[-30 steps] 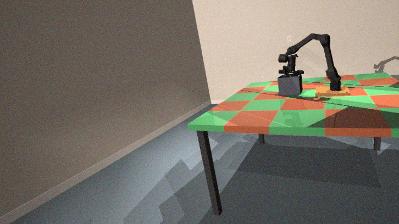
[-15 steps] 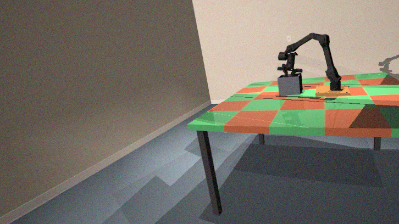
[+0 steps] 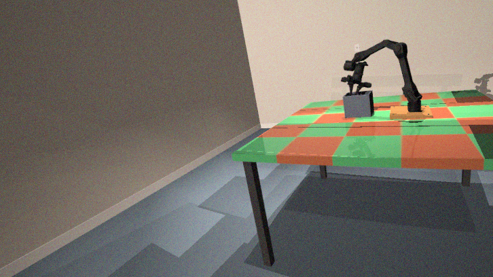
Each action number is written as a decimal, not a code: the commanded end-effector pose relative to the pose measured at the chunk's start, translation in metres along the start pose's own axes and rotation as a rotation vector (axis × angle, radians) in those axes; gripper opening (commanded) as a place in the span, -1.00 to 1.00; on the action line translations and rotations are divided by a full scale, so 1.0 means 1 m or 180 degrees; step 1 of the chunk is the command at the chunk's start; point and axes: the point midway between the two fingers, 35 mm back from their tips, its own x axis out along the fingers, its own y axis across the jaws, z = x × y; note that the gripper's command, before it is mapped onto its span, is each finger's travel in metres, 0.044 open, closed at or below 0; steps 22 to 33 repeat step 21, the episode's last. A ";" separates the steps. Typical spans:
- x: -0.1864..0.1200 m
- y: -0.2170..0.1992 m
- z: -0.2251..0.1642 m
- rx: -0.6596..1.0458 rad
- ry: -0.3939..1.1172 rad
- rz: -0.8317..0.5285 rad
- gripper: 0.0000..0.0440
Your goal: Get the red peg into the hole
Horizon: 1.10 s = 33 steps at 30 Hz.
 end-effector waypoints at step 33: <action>-0.006 0.021 0.021 -0.0285 0.0175 0.0432 -0.41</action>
